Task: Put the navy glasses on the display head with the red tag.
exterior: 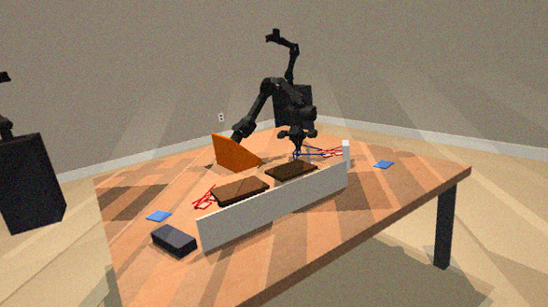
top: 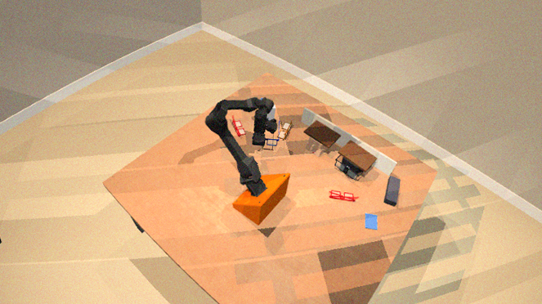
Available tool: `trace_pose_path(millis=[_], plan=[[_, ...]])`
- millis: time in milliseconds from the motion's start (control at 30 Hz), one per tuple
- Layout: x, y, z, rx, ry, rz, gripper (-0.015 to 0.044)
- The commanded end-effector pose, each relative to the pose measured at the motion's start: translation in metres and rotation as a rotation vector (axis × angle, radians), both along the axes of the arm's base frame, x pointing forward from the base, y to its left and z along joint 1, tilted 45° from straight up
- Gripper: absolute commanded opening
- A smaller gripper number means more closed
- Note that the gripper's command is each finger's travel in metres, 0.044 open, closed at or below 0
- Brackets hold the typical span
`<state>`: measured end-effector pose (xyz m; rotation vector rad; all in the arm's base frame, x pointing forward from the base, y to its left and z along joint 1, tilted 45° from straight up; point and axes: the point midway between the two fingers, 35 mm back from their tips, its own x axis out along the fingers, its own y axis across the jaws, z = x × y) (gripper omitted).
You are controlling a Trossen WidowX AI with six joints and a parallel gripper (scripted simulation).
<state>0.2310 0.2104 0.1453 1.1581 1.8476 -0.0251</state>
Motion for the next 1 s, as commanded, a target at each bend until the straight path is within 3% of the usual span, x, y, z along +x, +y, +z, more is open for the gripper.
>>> trace_pose_path(millis=[0,967], plan=[[0.000,-0.003,-0.005,-0.006,0.005,-0.003,0.0000],[0.005,-0.017,-0.020,-0.007,0.006,-0.003,0.0000]])
